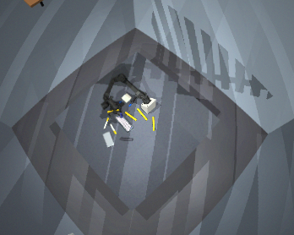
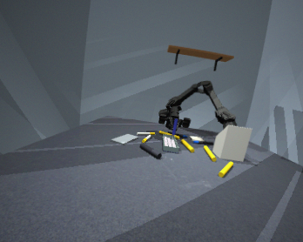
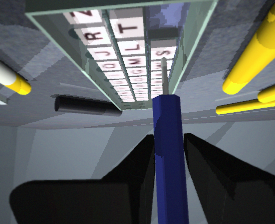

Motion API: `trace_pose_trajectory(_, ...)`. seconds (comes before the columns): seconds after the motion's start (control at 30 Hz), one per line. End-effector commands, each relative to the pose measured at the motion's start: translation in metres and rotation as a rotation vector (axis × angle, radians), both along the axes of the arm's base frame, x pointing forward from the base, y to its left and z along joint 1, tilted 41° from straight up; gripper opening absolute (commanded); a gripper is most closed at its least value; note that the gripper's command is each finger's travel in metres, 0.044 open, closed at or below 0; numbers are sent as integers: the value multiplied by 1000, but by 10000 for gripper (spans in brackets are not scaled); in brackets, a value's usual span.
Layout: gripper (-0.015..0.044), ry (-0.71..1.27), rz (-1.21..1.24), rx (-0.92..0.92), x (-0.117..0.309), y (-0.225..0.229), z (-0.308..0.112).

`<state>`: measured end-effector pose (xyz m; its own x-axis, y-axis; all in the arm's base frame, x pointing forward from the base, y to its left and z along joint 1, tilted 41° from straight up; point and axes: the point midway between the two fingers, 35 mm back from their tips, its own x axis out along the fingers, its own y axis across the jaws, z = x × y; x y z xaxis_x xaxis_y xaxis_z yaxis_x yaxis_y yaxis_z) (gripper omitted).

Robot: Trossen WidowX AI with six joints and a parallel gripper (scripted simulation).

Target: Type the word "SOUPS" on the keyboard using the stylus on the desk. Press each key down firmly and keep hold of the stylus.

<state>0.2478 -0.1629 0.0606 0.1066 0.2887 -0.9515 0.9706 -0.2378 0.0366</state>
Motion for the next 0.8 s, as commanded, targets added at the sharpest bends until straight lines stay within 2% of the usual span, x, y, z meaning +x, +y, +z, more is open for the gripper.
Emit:
trace_pose_trajectory(0.0,81,4,3,0,-1,-2,-3)
trace_pose_trajectory(0.77,81,4,3,-1,-1,-3,-5)
